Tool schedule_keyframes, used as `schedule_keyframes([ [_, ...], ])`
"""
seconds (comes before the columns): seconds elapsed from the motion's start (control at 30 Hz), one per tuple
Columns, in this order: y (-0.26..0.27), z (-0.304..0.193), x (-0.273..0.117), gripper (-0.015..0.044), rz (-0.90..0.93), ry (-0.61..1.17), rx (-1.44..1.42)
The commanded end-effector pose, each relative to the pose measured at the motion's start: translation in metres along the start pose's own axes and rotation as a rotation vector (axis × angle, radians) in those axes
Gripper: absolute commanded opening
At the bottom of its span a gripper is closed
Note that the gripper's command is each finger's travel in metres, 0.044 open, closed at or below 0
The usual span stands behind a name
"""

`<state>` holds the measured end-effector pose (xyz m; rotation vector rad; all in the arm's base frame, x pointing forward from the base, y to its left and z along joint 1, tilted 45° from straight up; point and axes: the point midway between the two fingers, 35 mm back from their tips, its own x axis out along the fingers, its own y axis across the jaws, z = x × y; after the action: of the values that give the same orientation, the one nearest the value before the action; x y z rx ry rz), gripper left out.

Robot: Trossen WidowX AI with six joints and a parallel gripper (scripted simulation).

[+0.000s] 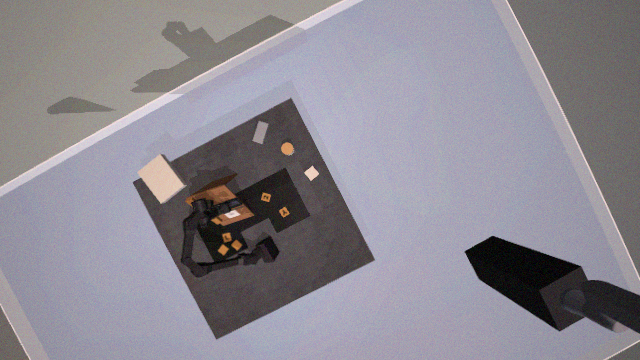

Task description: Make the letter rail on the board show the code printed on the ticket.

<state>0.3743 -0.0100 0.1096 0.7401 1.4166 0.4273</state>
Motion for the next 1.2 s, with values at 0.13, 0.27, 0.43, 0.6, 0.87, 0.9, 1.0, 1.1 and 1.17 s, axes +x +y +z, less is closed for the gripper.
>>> schedule_keyframes([
  [0.13, 0.002, 0.000, -0.002, 0.0000, 0.004, -0.004, -0.001],
  [0.27, 0.000, -0.005, -0.006, 0.0000, 0.003, -0.004, -0.001],
  [0.43, 0.000, -0.007, -0.009, 0.0000, 0.003, -0.004, -0.001],
  [0.6, 0.000, -0.010, -0.013, 0.0000, 0.003, -0.004, 0.000],
  [0.87, 0.001, -0.015, -0.020, 0.0000, 0.003, -0.003, 0.000],
  [0.9, 0.001, -0.016, -0.020, 0.0000, 0.003, -0.003, 0.000],
  [1.0, 0.001, -0.018, -0.023, 0.0000, 0.002, -0.003, 0.000],
  [1.1, 0.001, -0.018, -0.023, 0.0000, 0.002, -0.003, 0.000],
  [1.17, 0.001, -0.018, -0.023, 0.0000, 0.002, -0.003, 0.000],
])
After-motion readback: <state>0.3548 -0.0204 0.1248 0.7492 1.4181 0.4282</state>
